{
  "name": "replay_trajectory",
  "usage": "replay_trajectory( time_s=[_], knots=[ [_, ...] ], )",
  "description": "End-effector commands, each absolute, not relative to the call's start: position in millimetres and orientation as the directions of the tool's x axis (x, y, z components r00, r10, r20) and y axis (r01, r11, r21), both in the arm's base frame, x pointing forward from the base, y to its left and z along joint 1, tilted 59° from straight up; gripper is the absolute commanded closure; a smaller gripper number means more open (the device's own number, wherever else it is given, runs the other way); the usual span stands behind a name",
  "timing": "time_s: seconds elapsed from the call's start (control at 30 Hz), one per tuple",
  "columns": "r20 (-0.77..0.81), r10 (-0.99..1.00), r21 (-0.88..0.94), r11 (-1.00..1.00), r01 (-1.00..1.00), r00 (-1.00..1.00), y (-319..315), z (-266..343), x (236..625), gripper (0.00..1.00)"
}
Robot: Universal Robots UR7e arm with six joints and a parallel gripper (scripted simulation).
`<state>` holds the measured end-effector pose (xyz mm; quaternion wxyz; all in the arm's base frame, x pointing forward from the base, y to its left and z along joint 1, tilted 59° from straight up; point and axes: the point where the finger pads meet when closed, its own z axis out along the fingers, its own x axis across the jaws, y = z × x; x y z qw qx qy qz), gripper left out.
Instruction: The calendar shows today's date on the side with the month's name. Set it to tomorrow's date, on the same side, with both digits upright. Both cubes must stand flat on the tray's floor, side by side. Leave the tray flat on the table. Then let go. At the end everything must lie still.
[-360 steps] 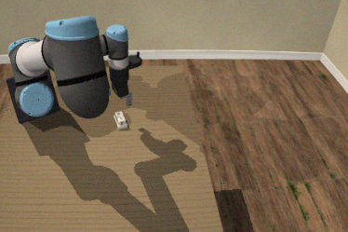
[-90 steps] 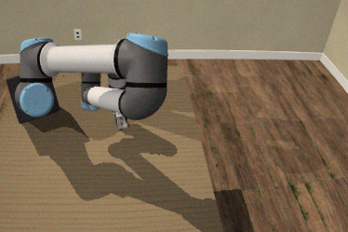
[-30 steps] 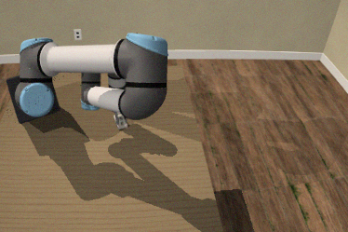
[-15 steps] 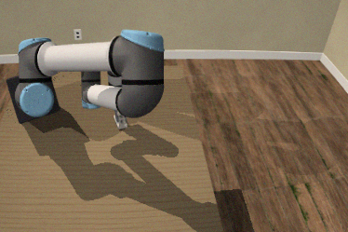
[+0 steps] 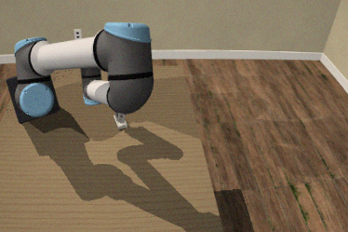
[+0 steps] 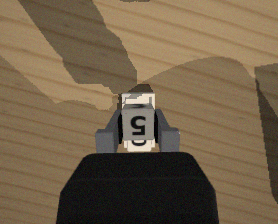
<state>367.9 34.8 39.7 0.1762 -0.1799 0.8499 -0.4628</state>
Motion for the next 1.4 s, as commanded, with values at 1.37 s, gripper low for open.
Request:
replay_trajectory(
  time_s=[1.37],
  knots=[
    [-0.131,-0.464,-0.849,0.508,-0.142,-0.876,77.2,69.4,341.4,0.43]
  ],
)
